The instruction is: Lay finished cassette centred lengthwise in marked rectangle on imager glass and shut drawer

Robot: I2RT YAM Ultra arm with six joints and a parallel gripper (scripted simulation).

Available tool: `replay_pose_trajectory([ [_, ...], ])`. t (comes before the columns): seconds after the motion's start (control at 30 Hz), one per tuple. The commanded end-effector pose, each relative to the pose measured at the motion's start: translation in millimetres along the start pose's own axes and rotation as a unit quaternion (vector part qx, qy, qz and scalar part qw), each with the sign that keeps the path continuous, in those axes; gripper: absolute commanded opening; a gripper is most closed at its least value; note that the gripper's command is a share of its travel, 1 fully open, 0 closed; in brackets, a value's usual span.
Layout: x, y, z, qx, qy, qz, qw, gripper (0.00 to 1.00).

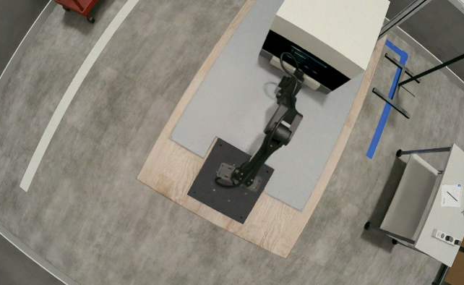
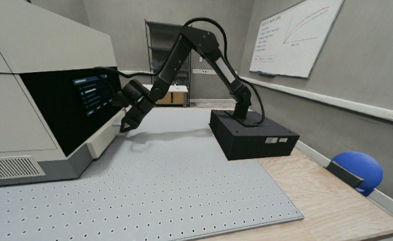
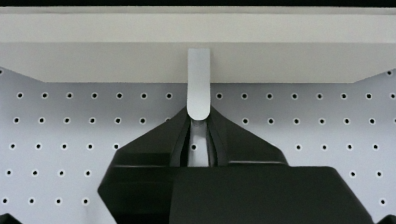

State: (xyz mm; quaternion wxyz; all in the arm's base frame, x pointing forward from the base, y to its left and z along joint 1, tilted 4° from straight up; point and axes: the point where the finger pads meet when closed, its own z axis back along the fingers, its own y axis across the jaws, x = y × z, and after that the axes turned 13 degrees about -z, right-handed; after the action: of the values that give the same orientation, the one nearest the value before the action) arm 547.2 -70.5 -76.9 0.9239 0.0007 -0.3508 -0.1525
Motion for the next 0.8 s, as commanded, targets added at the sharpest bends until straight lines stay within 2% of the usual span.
replay_pose_trajectory([
  [0.0,21,0,-2.5,0.005,-0.027,-0.003,1.000,0.00],
  [0.27,21,0,-2.5,0.005,-0.027,-0.003,1.000,0.00],
  [0.33,9,-3,4.9,0.003,-0.018,-0.003,1.000,0.00],
  [0.4,9,-3,4.9,0.003,-0.018,-0.003,1.000,0.00],
  [0.43,15,-2,9.4,0.004,-0.024,-0.003,1.000,0.00],
  [0.77,13,-2,8.1,0.004,-0.022,-0.003,1.000,0.00],
])
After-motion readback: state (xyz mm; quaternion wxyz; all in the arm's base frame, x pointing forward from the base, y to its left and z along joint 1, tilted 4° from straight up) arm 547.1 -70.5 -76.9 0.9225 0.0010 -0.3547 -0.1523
